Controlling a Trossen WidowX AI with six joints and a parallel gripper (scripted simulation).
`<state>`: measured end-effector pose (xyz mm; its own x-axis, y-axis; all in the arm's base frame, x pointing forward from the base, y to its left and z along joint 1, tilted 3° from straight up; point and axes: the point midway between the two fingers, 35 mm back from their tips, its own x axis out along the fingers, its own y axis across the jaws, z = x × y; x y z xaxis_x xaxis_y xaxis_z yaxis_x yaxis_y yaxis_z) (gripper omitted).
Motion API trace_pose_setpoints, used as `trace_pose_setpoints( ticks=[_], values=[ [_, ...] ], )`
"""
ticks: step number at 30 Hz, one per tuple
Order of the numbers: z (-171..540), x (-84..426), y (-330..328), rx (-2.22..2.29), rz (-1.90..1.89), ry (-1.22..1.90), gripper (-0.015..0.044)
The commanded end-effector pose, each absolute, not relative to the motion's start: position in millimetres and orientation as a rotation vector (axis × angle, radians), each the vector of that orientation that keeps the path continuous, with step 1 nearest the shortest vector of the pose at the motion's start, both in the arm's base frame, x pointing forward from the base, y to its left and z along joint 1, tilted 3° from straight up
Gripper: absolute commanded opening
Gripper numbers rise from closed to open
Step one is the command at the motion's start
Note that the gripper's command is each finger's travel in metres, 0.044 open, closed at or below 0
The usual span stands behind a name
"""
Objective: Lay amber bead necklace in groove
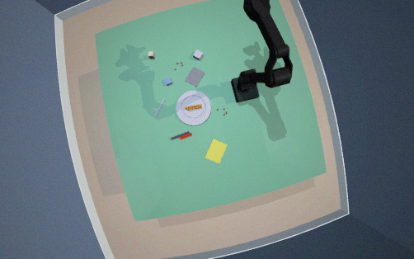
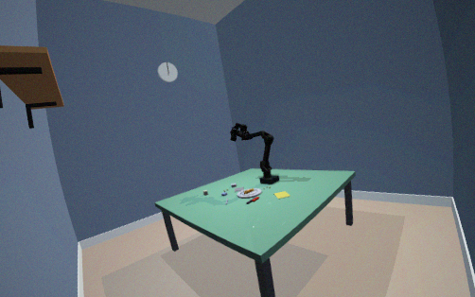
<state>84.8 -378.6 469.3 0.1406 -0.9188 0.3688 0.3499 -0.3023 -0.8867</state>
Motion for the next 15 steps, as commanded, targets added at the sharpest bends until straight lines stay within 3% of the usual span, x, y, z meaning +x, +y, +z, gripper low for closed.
trace_pose_setpoints(
  ticks=[1,15],
  values=[
    [450.3,107.3,-383.1,-1.225,-1.353,0.607,0.025],
    [390.3,191.4,-375.5,-1.001,-1.079,0.543,0.025]
  ],
)
